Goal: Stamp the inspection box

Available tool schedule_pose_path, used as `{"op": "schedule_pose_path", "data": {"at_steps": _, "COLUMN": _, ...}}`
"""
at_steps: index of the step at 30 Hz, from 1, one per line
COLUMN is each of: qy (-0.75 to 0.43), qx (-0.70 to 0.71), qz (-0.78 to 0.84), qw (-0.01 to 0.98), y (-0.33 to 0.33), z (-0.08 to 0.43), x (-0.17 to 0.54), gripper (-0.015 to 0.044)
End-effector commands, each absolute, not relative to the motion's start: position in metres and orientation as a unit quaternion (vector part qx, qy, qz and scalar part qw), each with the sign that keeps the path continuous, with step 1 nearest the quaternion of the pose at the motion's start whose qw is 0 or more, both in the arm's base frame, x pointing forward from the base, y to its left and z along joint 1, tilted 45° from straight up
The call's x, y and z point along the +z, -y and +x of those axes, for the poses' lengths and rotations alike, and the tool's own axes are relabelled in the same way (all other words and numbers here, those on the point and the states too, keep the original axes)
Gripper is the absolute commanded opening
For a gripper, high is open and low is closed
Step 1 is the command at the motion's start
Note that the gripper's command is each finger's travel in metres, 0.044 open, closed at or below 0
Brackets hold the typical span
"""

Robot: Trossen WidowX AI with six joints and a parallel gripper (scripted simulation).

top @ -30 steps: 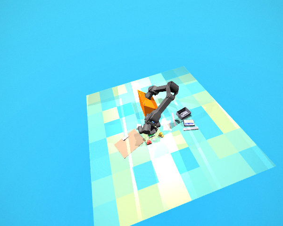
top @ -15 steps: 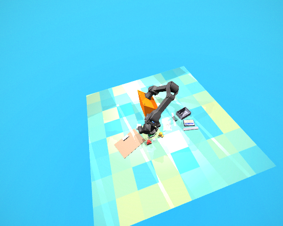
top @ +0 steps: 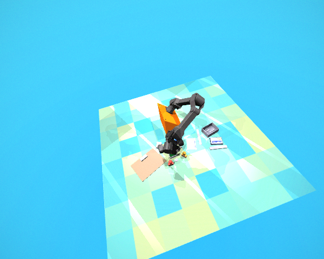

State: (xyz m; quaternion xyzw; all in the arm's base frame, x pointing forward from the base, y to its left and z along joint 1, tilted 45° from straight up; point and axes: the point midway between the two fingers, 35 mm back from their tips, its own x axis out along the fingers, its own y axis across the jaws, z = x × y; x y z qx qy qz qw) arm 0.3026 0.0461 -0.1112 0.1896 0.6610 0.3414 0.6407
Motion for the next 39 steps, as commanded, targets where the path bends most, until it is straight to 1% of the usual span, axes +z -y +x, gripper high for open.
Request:
{"op": "schedule_pose_path", "data": {"at_steps": 1, "qy": -0.662, "qx": 0.342, "qz": 0.191, "qw": 0.639, "y": -0.049, "z": 0.302, "x": -0.113, "gripper": 0.0000}}
{"op": "schedule_pose_path", "data": {"at_steps": 39, "qy": -0.662, "qx": 0.342, "qz": 0.190, "qw": 0.640, "y": -0.035, "z": 0.305, "x": -0.099, "gripper": 0.0000}}
